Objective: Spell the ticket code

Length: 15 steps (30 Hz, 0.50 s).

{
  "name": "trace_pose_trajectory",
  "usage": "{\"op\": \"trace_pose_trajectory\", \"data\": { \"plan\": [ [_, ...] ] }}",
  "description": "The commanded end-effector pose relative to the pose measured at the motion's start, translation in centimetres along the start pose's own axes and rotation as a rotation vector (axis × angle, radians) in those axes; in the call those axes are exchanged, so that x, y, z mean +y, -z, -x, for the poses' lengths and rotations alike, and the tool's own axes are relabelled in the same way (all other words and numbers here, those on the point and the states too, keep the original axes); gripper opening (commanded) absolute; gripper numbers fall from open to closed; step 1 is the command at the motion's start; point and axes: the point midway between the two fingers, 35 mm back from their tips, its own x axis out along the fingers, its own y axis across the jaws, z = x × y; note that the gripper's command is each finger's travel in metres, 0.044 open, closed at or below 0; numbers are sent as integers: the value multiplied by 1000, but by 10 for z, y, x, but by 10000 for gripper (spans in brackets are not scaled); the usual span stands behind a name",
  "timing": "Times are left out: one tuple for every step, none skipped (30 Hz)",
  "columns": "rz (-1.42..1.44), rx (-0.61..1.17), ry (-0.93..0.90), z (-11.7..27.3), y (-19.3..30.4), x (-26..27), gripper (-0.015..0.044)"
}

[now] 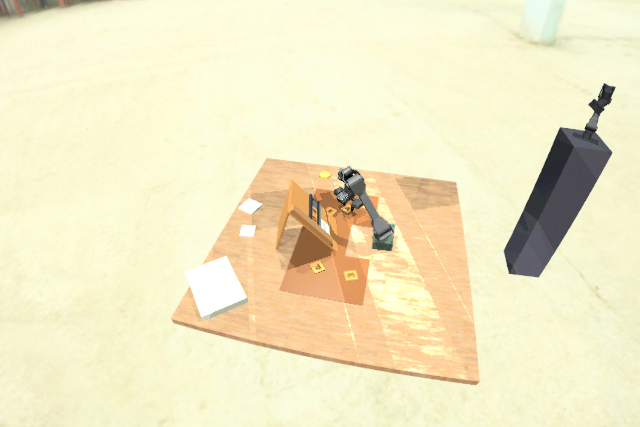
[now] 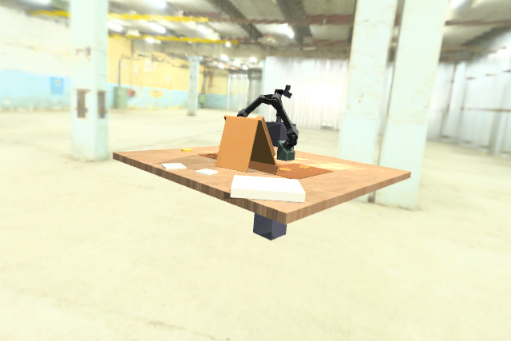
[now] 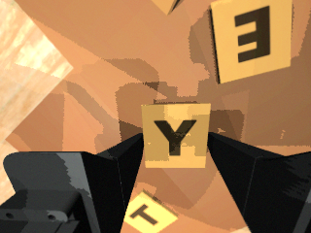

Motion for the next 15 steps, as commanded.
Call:
{"op": "trace_pose_trajectory", "data": {
  "plan": [
    [5, 4, 2, 3, 0, 0, 0],
    [5, 4, 2, 4, 0, 0, 0],
    [5, 4, 2, 4, 0, 0, 0],
    [5, 4, 2, 5, 0, 0, 0],
    [5, 4, 2, 5, 0, 0, 0],
    [5, 4, 2, 5, 0, 0, 0],
    [5, 4, 2, 6, 0, 0, 0],
    [5, 4, 2, 6, 0, 0, 0],
    [5, 4, 2, 7, 0, 0, 0],
    [5, 4, 2, 7, 0, 0, 0],
    [5, 4, 2, 8, 0, 0, 0],
    [5, 4, 2, 8, 0, 0, 0],
    [5, 4, 2, 8, 0, 0, 0],
    [5, 4, 2, 9, 0, 0, 0],
    [5, 4, 2, 9, 0, 0, 0]
  ]
}}
